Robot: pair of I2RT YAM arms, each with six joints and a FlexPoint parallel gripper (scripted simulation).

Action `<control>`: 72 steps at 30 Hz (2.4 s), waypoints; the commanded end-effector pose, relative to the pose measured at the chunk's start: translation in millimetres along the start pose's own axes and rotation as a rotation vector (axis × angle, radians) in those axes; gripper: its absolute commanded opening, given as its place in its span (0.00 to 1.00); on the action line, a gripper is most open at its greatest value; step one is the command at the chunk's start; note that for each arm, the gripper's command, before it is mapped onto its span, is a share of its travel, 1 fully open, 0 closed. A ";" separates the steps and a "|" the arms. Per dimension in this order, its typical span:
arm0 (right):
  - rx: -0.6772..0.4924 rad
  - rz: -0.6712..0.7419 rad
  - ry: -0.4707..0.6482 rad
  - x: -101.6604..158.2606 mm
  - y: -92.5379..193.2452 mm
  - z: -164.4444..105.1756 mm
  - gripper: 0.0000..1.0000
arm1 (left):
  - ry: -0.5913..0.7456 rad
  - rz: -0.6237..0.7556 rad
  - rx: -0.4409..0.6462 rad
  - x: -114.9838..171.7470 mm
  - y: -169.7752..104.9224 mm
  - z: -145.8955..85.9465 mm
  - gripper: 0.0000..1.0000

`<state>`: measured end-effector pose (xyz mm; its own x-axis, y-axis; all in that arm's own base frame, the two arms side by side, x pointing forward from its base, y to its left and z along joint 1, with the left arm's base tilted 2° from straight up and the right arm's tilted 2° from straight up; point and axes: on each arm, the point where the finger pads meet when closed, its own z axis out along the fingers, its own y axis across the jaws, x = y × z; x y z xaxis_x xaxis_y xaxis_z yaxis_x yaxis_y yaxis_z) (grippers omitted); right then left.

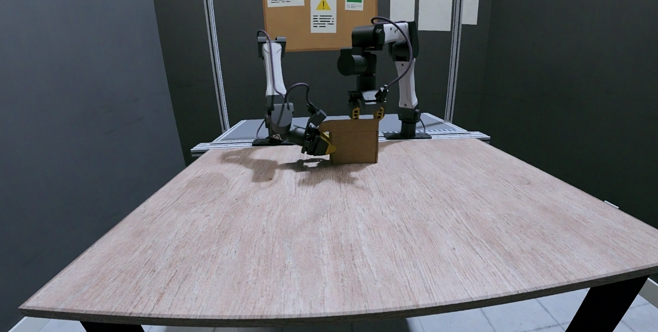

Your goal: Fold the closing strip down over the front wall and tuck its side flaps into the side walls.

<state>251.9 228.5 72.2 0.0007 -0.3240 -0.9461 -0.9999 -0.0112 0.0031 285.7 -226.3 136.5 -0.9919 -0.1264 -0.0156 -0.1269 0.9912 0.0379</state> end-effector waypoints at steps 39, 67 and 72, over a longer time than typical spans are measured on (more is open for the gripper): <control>0.002 -0.029 -0.009 -4.5 -1.8 0.4 0.45 | -0.007 0.055 0.024 -2.3 -15.8 1.4 0.55; 0.002 -0.029 -0.009 -4.5 -1.8 0.4 0.45 | 0.000 0.061 0.017 -1.1 -14.5 3.8 0.55; 0.002 -0.029 -0.009 -4.5 -1.8 0.4 0.45 | 0.000 0.061 0.017 -1.2 -14.5 3.7 0.55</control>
<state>251.9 228.5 72.2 0.0007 -0.3240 -0.9460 -0.9999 -0.0112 0.0031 287.3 -227.9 136.4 -0.9957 -0.0918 -0.0145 -0.0923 0.9950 0.0381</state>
